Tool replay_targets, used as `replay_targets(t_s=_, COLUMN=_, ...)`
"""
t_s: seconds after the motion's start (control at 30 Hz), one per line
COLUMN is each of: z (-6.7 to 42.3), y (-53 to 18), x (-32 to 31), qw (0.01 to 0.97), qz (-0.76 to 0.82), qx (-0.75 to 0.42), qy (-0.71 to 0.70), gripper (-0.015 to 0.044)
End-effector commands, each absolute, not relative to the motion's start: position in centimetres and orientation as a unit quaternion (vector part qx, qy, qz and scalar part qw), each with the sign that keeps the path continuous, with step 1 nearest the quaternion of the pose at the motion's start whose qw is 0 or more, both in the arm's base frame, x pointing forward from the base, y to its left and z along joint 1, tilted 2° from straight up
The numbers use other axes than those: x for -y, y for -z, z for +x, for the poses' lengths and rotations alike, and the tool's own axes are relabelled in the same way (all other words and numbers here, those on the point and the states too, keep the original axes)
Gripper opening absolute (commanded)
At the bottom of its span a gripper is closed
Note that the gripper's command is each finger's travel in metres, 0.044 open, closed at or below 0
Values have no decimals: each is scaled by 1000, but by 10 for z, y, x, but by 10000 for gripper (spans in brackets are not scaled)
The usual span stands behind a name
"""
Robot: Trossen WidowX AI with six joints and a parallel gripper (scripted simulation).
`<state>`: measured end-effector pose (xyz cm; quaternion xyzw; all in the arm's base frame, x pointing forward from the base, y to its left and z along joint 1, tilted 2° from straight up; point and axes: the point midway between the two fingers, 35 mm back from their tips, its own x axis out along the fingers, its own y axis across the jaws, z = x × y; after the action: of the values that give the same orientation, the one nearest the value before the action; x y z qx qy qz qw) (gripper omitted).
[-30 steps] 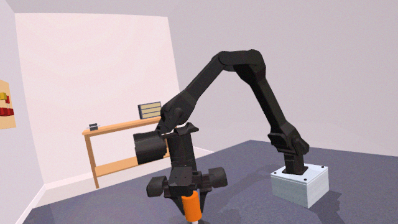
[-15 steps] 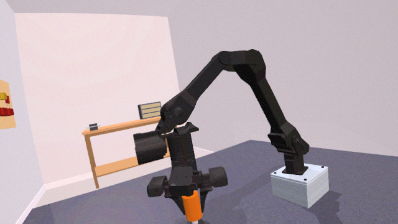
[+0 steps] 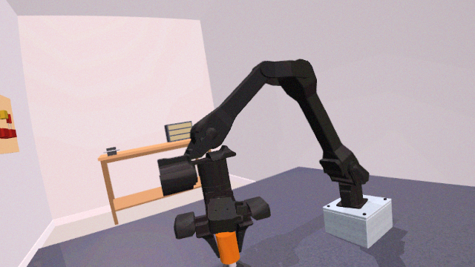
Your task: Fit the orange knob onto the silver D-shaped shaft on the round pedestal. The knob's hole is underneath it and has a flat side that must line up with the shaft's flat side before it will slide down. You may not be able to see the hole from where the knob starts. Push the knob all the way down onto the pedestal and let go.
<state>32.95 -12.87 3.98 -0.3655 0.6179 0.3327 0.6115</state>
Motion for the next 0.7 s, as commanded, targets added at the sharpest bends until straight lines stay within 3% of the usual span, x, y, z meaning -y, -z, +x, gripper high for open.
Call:
replay_targets(t_s=0.0, z=330, y=-39, x=129, qw=610, qz=-369, qx=-617, qy=-334, gripper=0)
replay_targets(t_s=0.67, z=326, y=-44, x=128, qw=577, qz=-419, qx=-587, qy=-385, gripper=0)
